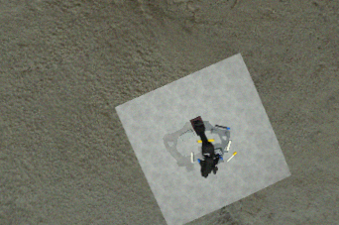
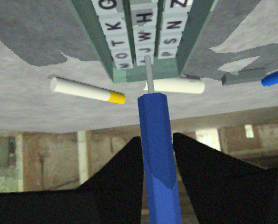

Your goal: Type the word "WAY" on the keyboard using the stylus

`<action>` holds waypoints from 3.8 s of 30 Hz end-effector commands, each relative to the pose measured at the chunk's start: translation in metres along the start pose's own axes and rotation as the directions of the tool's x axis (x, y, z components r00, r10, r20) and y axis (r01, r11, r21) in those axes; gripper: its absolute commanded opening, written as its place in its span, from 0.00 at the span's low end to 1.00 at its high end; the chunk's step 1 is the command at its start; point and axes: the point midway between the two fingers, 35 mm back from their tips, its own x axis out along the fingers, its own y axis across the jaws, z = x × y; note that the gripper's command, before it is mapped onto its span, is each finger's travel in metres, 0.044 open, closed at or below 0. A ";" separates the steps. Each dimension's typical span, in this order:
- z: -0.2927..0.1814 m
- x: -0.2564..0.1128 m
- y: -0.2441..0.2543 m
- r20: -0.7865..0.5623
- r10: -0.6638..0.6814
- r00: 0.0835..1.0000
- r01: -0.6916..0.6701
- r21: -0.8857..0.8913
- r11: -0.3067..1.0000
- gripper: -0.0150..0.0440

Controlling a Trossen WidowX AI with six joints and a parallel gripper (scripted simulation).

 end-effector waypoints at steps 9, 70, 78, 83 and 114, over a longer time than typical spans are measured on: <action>0.005 0.003 -0.001 -0.003 -0.002 1.000 0.002 0.003 1.000 0.39; -0.016 -0.009 -0.001 -0.003 -0.002 1.000 0.002 0.003 1.000 0.39; -0.017 -0.009 -0.001 -0.003 -0.002 1.000 0.002 0.003 1.000 0.39; -0.015 -0.008 -0.001 -0.002 -0.005 1.000 0.005 0.005 1.000 0.36; -0.021 0.031 -0.001 -0.006 -0.002 1.000 0.002 0.003 1.000 0.30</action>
